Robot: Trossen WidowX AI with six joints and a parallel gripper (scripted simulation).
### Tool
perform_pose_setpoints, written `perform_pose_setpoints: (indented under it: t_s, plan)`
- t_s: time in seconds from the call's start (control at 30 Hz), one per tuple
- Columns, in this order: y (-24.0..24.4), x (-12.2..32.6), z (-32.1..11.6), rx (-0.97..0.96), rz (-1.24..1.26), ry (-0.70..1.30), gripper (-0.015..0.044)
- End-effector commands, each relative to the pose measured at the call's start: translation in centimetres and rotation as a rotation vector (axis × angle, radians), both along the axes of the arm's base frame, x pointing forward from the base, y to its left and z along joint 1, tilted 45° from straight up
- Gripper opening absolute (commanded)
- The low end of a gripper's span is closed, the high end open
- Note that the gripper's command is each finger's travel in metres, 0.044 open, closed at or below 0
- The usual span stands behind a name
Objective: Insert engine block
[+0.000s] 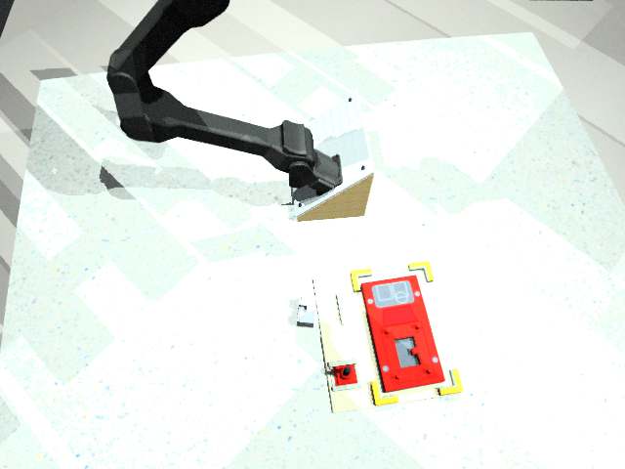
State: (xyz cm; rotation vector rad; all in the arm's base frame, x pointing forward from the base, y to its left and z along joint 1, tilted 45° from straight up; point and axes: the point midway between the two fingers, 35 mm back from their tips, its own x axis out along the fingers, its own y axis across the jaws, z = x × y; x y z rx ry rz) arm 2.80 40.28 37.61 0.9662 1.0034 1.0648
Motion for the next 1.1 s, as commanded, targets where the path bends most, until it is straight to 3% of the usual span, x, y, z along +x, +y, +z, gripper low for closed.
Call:
perform_pose_setpoints:
  t_s: [0.0, 0.53, 1.07]
  plan:
    - [0.1, 2.3, -2.2, -0.075, -0.051, -0.039, 0.044]
    - [-1.9, 10.7, -9.4, -0.439, -0.192, -0.319, 0.044]
    - [-7.6, 18.2, -16.1, -0.892, -0.223, -0.539, 0.044]
